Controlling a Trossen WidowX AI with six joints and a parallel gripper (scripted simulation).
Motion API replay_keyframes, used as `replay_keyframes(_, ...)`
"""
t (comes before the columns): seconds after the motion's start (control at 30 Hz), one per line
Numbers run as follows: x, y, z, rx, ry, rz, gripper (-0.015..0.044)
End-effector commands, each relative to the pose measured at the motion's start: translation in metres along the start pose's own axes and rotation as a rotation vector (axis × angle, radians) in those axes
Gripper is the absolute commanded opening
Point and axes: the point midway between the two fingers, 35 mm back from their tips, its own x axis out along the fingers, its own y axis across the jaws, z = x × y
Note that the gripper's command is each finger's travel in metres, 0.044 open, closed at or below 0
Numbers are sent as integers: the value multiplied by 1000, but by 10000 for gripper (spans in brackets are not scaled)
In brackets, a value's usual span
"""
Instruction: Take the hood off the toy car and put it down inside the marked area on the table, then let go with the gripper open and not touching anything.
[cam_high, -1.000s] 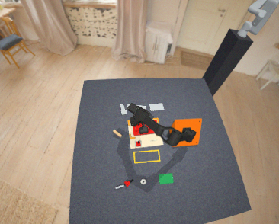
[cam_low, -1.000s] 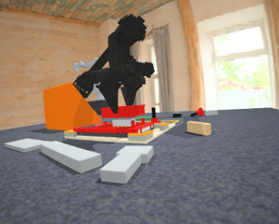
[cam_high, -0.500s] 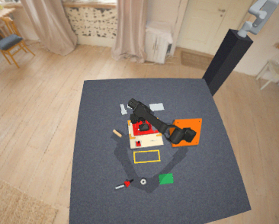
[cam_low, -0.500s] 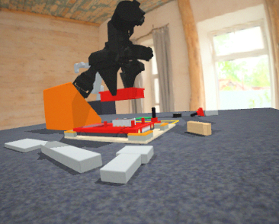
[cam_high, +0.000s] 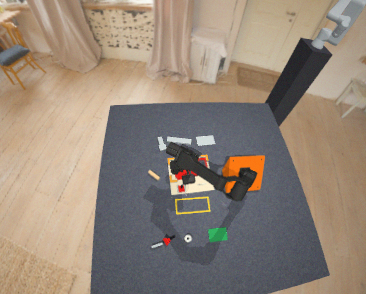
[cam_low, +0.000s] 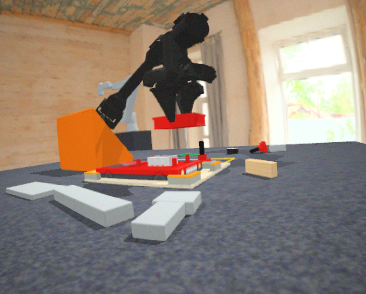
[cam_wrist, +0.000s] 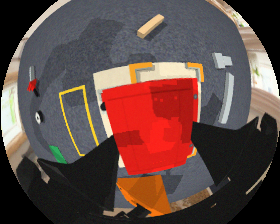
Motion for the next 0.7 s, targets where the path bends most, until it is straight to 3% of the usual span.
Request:
replay_keyframes(0.0,-2,26,1,3,-3,0,0)
replay_keyframes(0.67,-5,131,-13,2,1,10,0)
